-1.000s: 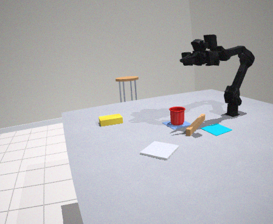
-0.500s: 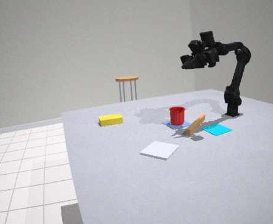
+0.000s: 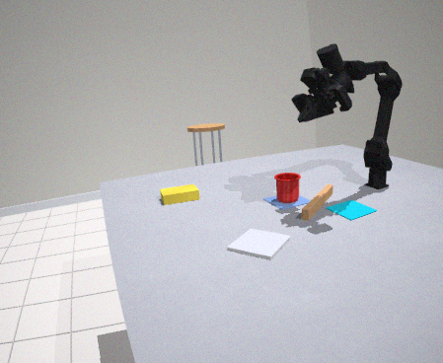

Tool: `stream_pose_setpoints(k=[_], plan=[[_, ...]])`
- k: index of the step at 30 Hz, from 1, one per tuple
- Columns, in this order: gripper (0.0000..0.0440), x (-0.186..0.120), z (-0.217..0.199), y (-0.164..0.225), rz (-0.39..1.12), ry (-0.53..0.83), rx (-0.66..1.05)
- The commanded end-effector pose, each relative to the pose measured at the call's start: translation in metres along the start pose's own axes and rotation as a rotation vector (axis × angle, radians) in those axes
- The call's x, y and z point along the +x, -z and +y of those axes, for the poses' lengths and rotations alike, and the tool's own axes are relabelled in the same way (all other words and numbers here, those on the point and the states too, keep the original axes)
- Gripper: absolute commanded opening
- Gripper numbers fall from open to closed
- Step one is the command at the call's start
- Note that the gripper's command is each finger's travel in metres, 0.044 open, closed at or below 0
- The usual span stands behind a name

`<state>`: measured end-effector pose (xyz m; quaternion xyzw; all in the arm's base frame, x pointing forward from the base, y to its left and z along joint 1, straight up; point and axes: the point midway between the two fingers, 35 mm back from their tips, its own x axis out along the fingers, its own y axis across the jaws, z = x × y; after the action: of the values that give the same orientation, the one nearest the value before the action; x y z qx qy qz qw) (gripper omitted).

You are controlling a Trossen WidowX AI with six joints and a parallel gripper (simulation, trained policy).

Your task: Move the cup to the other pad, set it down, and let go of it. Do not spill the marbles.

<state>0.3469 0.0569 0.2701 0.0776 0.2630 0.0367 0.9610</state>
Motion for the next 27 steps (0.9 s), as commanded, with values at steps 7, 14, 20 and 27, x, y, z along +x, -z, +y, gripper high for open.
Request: stream_pose_setpoints(k=[7,14,20,27], plan=[[0.0092,0.012,0.006,0.01,0.161,0.031,0.032],[0.0101,0.019,0.008,0.018,0.271,0.059,0.04],[0.0108,0.024,0.007,0.026,0.366,0.087,0.035],[0.0117,0.029,0.004,0.035,0.474,0.121,0.019]])
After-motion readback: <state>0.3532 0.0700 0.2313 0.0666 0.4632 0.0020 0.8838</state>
